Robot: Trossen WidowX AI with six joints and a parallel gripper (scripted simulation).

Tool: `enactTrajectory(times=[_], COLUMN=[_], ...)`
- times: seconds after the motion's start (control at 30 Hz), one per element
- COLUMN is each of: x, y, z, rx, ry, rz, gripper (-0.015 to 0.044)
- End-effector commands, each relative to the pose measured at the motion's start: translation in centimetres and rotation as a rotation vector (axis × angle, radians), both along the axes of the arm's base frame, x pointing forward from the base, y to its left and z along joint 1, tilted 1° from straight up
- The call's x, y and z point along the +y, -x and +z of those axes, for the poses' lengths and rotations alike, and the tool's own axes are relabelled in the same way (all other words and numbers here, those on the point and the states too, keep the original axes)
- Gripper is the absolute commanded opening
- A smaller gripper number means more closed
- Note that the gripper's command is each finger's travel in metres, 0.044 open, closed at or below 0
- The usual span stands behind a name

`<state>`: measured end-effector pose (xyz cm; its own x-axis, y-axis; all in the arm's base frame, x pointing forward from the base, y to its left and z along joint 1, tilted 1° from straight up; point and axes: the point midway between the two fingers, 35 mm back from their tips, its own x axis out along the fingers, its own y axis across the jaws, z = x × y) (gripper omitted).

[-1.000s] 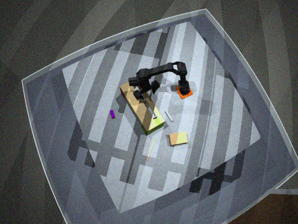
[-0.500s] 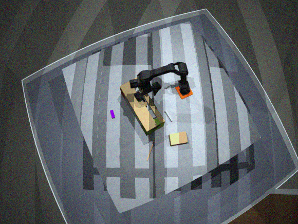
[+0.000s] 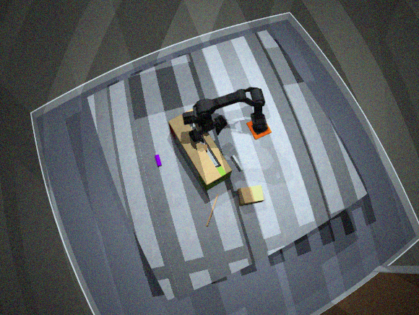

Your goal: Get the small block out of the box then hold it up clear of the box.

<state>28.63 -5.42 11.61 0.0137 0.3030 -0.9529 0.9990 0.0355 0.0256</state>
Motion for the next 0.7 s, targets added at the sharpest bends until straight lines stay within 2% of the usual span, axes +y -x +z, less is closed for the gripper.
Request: enactTrajectory(times=[0.0, 0.67], x=[-0.2, 1.4], y=[-0.1, 0.0], z=[0.0, 0.0], rx=[-0.002, -0.002], ry=[-0.002, -0.003], rz=[0.003, 0.003], gripper=[0.0400, 0.0400])
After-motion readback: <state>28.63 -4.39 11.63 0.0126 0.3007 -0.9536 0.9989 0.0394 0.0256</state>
